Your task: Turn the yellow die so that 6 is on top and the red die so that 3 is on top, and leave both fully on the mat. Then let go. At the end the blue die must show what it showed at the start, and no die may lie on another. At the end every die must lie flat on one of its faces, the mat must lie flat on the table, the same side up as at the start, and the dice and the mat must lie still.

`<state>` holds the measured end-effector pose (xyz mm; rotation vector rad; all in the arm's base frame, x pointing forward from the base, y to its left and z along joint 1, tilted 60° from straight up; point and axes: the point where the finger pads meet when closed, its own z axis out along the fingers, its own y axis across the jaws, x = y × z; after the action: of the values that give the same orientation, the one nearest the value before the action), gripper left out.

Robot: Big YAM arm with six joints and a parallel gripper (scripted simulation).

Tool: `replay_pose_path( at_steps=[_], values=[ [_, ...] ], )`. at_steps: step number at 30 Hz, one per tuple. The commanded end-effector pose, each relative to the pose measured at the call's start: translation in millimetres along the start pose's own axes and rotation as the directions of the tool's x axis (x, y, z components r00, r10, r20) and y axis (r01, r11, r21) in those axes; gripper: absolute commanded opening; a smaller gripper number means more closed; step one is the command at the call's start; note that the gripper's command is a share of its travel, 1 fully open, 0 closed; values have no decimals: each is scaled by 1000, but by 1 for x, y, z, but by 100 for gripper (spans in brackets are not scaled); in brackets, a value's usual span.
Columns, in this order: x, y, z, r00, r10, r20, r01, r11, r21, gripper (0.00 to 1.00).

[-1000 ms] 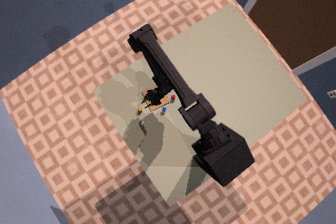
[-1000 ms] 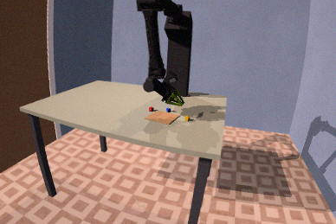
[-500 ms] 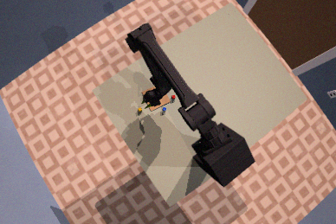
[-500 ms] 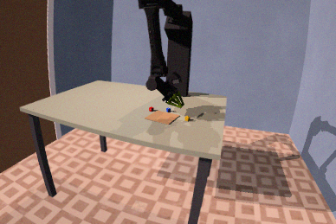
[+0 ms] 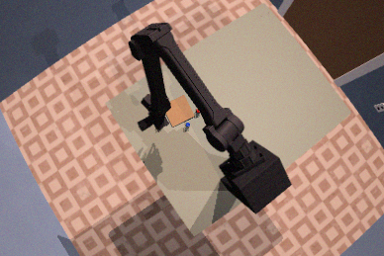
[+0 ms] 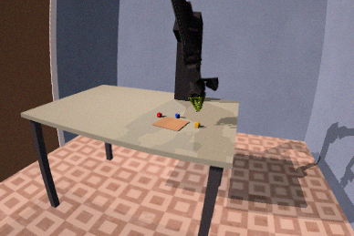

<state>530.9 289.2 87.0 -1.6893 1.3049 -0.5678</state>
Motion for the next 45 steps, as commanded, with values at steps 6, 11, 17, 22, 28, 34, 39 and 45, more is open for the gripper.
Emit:
replay_pose_path(
  at_steps=[6,11,17,22,28,34,39,45],
  values=[
    [-19,8,-41,984,2,-177,-1,1000,6,34],
    [1,22,-32,976,4,-219,-9,1000,-21,34],
    [-12,18,-32,980,-5,-198,2,1000,-12,100],
    [-12,18,-32,980,4,-198,-6,1000,-10,100],
    [-10,8,-28,977,82,-197,-79,997,23,100],
    [-3,5,-21,921,340,-188,-331,940,80,100],
    [-10,6,-17,866,473,-164,-462,881,99,100],
    [0,7,-13,769,617,-164,-604,787,130,100]
  ],
)
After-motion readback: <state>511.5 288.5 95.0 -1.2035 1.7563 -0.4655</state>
